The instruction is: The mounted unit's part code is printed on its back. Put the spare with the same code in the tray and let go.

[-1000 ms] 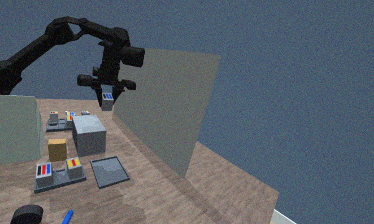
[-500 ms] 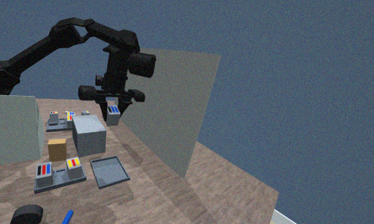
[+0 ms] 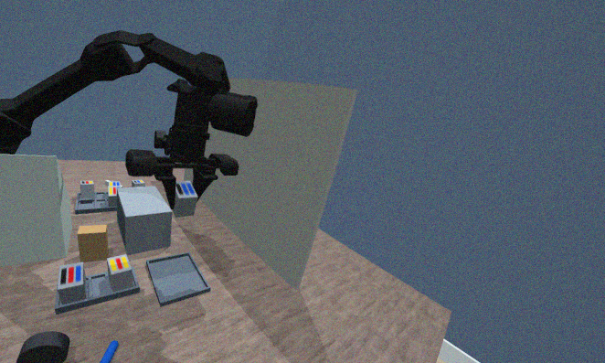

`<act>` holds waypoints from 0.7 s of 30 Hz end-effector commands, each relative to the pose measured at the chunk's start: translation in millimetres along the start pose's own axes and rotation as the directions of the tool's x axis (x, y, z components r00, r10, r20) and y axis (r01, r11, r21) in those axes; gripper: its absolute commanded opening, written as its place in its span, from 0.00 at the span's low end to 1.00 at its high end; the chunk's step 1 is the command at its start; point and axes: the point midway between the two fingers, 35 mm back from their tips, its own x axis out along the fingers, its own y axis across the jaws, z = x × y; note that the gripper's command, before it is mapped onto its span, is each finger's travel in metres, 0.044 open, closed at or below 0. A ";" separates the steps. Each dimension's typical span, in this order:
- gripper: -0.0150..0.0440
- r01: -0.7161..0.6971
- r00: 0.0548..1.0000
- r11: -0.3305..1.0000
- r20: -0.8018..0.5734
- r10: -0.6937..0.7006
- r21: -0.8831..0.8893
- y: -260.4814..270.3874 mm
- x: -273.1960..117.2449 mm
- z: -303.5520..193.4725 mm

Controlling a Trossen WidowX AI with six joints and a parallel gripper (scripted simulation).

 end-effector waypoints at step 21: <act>0.25 -0.003 1.000 1.000 0.001 0.003 0.007 -3.1 33.0 -3.2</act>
